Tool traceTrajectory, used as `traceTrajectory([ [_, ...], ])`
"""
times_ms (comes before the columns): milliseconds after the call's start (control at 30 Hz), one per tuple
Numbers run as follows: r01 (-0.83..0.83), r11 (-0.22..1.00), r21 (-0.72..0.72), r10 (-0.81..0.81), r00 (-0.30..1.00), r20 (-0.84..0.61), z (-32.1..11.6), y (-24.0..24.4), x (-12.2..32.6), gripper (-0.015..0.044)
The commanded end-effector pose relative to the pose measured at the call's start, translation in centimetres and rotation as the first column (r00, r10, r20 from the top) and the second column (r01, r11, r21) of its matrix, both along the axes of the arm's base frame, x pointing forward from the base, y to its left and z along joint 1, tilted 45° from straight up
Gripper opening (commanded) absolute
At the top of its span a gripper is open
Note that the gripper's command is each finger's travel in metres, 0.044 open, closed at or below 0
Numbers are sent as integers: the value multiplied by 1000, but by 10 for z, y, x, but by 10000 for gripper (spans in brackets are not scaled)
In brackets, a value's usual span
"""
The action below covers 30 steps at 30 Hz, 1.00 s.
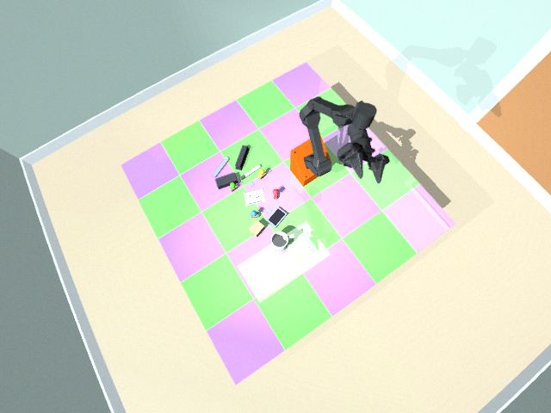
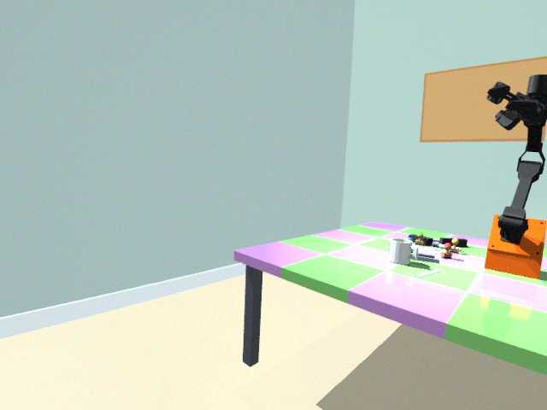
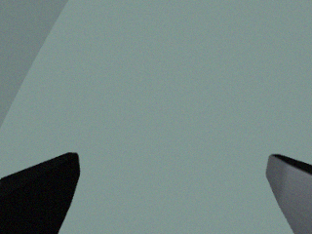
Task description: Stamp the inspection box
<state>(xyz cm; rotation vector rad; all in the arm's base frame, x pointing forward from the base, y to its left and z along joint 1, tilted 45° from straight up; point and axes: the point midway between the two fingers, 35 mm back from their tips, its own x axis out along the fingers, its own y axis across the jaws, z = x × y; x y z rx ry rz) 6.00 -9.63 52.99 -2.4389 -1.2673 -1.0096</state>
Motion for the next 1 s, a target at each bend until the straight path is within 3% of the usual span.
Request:
traceTrajectory([
  [0, 9, 1000, -11, -9, 1000, 7, 1, 2, -1, 374],
  [200, 304, 897, -320, -223, 938, 265, 14, 86, -14, 216],
  [400, 574, 604, -553, -257, 797, 546, 6, 179, 10, 214],
  [633, 733, 171, -658, -64, 675, 735, -35, 262, 84, 214],
  [700, 746, 46, -664, -71, 666, 743, -53, 260, 109, 214],
  [967, 739, -225, -635, 237, 674, 700, -115, 292, 189, 214],
])
